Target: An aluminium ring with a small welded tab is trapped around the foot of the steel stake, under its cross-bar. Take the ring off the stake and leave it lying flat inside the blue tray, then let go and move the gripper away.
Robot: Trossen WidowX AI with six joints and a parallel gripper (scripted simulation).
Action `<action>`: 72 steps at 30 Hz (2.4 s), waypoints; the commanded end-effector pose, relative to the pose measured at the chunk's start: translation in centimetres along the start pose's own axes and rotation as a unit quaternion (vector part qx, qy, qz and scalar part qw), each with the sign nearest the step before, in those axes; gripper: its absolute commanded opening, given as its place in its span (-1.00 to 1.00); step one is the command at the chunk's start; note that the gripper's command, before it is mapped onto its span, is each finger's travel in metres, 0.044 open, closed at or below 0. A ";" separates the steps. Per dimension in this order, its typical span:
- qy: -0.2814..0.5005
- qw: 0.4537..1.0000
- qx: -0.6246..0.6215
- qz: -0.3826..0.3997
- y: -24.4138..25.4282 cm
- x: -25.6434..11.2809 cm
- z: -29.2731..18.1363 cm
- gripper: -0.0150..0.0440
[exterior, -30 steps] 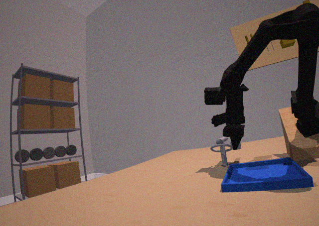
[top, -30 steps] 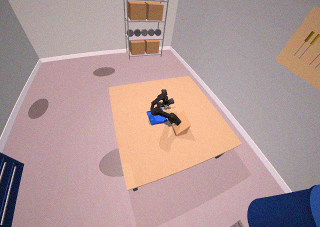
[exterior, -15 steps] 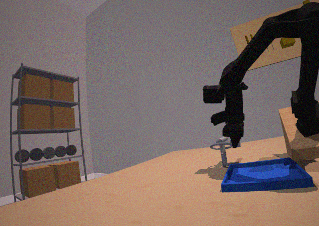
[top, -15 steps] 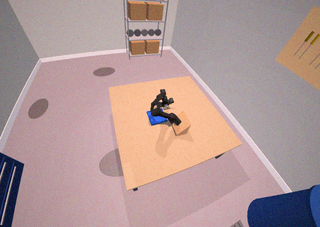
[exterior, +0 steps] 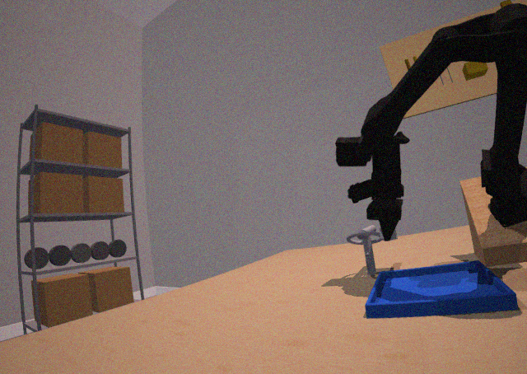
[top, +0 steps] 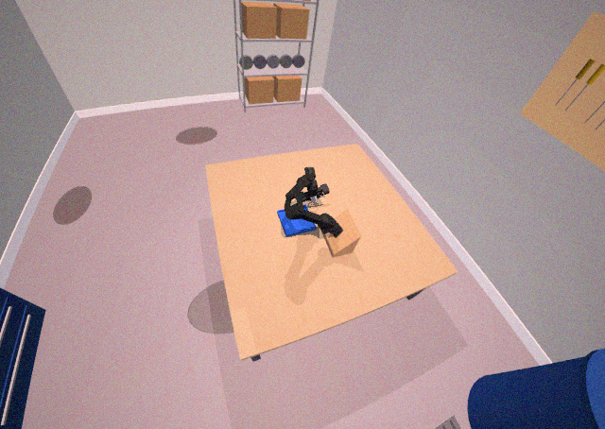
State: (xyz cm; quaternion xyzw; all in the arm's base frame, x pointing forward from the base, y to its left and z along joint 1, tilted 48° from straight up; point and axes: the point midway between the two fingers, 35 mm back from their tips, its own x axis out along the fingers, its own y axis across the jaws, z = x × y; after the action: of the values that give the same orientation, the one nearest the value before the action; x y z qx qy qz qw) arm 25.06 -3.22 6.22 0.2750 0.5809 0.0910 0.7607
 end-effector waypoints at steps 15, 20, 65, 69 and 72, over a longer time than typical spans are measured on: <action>-0.002 0.999 0.009 0.048 -1.6 -0.3 0.2 -0.49; -0.002 0.998 0.013 0.067 -2.2 -0.1 0.2 -0.49; -0.012 0.975 0.047 0.219 -6.6 1.9 -0.4 -0.49; -0.012 0.971 0.050 0.232 -7.0 2.1 -0.4 -0.49; -0.012 0.970 0.052 0.238 -7.2 2.1 -0.4 -0.49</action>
State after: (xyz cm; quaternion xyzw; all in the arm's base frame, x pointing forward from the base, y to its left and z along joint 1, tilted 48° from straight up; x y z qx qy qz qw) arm 23.95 -7.84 0.77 0.4415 0.4975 0.2315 0.7100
